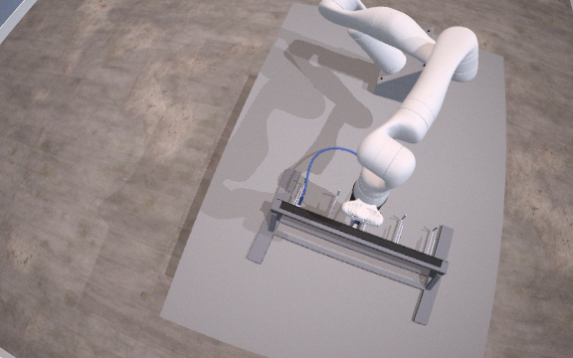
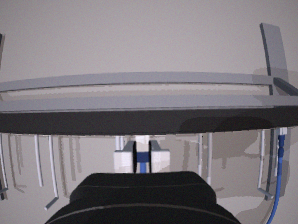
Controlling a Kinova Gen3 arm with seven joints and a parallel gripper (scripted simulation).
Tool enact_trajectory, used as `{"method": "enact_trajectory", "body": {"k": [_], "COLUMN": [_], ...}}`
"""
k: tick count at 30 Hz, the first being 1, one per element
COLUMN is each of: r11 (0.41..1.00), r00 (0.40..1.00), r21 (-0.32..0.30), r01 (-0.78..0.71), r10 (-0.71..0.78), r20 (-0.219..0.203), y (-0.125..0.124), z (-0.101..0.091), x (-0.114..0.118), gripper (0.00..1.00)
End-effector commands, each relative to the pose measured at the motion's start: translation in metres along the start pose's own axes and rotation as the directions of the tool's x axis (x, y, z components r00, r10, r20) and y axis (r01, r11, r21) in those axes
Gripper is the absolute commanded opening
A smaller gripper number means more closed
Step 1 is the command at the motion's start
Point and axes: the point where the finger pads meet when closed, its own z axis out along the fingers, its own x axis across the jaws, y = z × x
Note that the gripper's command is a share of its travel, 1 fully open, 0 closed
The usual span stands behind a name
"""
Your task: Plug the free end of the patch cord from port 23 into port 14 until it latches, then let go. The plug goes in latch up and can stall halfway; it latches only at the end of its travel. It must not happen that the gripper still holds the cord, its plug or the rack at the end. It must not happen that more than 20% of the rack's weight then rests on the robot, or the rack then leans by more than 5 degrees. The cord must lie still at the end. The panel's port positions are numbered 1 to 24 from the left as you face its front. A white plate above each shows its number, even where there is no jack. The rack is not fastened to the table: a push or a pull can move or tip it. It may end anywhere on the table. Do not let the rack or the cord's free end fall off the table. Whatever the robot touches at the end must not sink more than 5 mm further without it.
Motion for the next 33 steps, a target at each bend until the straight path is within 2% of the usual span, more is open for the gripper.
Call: {"method": "enact_trajectory", "body": {"k": [1, 33], "r11": [1.000, 1.000], "r00": [1.000, 1.000], "r21": [0.013, 0.024], "r01": [0.000, 0.002], "r10": [0.000, -0.002], "r20": [0.008, 0.006], "y": [-0.0056, -0.0094], "z": [-0.0029, -0.0035], "x": [-0.0033, -0.0039], "gripper": [0.00, 0.00]}}
